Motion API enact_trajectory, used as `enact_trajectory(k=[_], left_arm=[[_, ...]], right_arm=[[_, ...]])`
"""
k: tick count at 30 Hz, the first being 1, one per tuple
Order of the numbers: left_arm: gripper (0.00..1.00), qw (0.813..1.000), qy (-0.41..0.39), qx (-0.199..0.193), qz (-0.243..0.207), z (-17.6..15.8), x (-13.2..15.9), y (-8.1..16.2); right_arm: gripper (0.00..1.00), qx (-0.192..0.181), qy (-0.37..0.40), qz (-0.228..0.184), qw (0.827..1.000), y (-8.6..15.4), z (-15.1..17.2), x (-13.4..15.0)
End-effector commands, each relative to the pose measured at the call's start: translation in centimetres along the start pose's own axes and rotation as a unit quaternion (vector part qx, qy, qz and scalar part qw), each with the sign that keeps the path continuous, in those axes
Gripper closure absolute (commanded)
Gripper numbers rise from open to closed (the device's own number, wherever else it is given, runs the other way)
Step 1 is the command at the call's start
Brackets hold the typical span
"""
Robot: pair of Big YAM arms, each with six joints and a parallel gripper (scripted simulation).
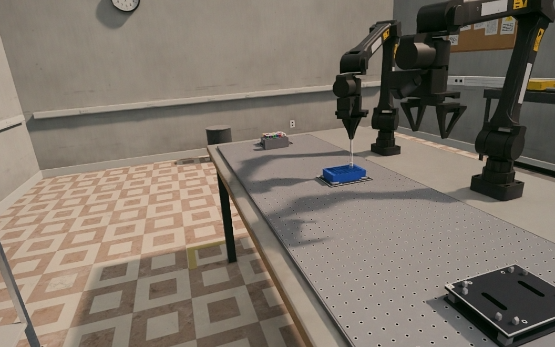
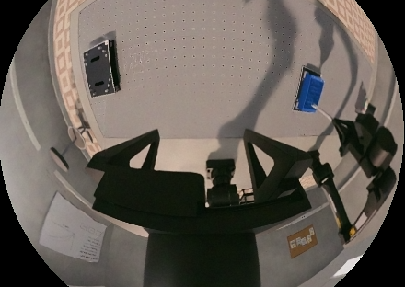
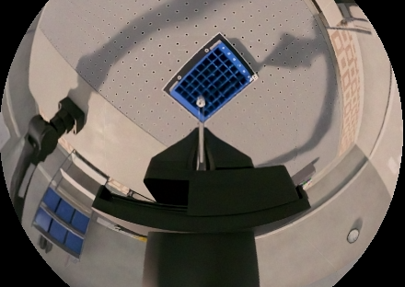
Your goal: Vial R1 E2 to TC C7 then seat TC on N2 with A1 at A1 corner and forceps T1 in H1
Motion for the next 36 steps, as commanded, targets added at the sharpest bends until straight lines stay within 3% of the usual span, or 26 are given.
enact_trajectory(k=[1,36], left_arm=[[0.0,1.0,0.003,-0.003,-0.017,0.16,-0.65,1.39],[0.0,1.0,0.003,-0.003,-0.017,0.16,-0.65,1.39]], right_arm=[[0.93,-0.001,0.0,0.0,1.0,-0.27,-0.37,0.0],[0.93,0.001,0.0,-0.008,1.0,0.3,-0.48,-0.36]])
Point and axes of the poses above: on each arm, the point where the finger pads meet when closed, its own y axis back along the fingers, its own z axis across the jaws, x = y × z, the point moved 6 cm from there along y, back along the fingers, and after that the axes turned 8 degrees about y, right-handed, at the moved point
